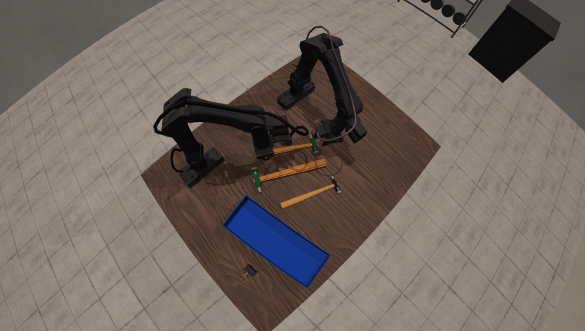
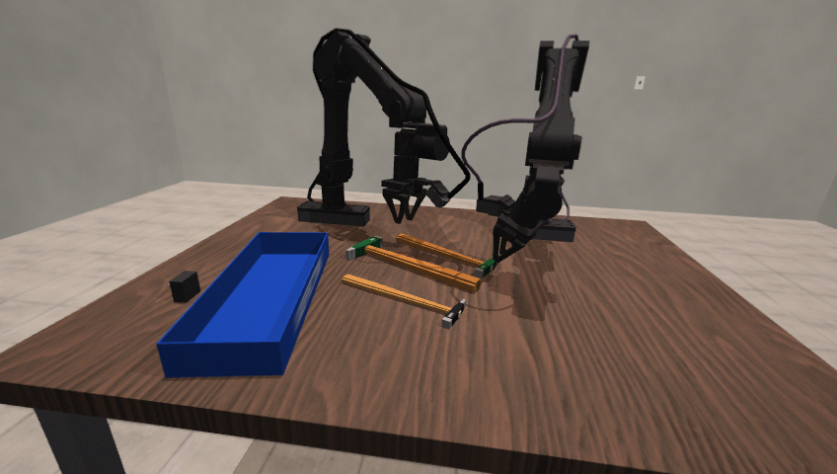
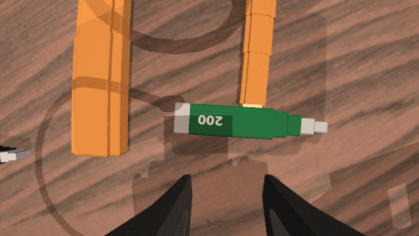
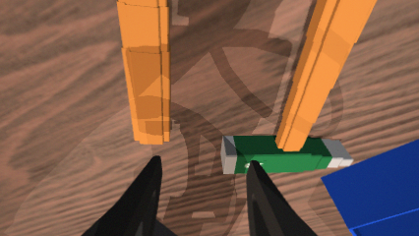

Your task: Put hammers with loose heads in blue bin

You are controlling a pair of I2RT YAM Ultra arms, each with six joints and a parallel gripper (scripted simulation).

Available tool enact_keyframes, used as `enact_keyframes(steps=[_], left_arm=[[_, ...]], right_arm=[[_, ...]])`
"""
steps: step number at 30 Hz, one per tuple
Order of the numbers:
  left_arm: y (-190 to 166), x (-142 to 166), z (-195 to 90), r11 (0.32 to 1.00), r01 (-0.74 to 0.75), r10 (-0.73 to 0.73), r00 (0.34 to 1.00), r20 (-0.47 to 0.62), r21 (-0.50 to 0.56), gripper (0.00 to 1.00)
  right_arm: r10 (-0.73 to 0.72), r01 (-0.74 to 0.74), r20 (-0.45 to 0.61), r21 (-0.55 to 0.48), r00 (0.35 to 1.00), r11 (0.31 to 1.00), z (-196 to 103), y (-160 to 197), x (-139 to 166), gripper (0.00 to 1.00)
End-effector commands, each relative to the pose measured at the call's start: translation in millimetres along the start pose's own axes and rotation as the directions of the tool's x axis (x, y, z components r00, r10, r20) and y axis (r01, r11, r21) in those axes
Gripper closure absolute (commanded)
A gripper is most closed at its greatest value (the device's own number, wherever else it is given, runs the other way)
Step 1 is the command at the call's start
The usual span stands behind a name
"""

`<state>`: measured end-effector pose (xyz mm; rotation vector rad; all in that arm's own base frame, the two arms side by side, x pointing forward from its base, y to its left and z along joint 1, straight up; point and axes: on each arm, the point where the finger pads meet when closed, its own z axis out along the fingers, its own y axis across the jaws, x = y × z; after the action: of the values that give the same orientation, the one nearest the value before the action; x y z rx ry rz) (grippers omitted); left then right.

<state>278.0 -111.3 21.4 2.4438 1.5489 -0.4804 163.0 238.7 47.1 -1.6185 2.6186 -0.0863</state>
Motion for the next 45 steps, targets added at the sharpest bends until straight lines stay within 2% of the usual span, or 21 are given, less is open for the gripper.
enact_keyframes(steps=[1, 5, 7, 10, 15, 22, 24, 30, 38, 39, 41, 45], left_arm=[[71, 8, -8, 0.971, 0.118, -0.127, 0.991, -0.029, -0.208, 0.63], [109, 8, -16, 0.918, 0.246, -0.257, 0.966, 0.004, -0.311, 0.63], [109, 8, -16, 0.918, 0.246, -0.257, 0.966, 0.004, -0.311, 0.63], [129, 8, -21, 0.864, 0.360, -0.371, 0.928, 0.039, -0.352, 0.63], [159, 7, -27, 0.747, 0.537, -0.544, 0.833, 0.104, -0.393, 0.63], [172, 5, -21, 0.568, 0.739, -0.747, 0.647, 0.150, -0.362, 0.63], [172, 5, -21, 0.568, 0.739, -0.747, 0.647, 0.150, -0.362, 0.63], [184, 5, -15, 0.335, 0.872, -0.890, 0.417, 0.185, -0.357, 0.63], [200, 6, -7, 0.041, 0.928, -0.958, 0.141, 0.248, -0.370, 0.63], [202, 6, -5, 0.012, 0.929, -0.960, 0.114, 0.255, -0.371, 0.63], [202, 6, -5, 0.012, 0.929, -0.960, 0.114, 0.255, -0.371, 0.63], [208, 4, 5, -0.069, 0.923, -0.963, 0.038, 0.268, -0.380, 0.63]], right_arm=[[-0.070, 0.064, 0.054, 0.110, 0.996, 0.992, 5, -62, -43, 0.54], [-0.084, 0.079, 0.048, 0.113, 0.995, 0.990, 13, -98, -54, 0.54], [-0.084, 0.079, 0.048, 0.113, 0.995, 0.990, 13, -98, -54, 0.54], [-0.102, 0.100, 0.018, 0.085, 0.995, 0.991, 19, -115, -51, 0.54], [-0.108, 0.108, 0.005, 0.051, 0.994, 0.993, 30, -148, -52, 0.54], [-0.123, 0.123, -0.003, -0.013, 0.992, 0.992, 41, -172, -46, 0.54], [-0.123, 0.123, -0.003, -0.013, 0.992, 0.992, 41, -172, -46, 0.54], [-0.134, 0.133, -0.006, -0.071, 0.991, 0.989, 50, -188, -38, 0.54], [-0.114, 0.113, -0.008, -0.089, 0.993, 0.990, 55, -201, -34, 0.54], [-0.117, 0.116, -0.005, -0.074, 0.993, 0.990, 56, -203, -36, 0.54], [-0.117, 0.116, -0.005, -0.074, 0.993, 0.990, 56, -203, -36, 0.54], [-0.116, 0.115, -0.005, -0.074, 0.993, 0.991, 56, -203, -36, 0.54]])
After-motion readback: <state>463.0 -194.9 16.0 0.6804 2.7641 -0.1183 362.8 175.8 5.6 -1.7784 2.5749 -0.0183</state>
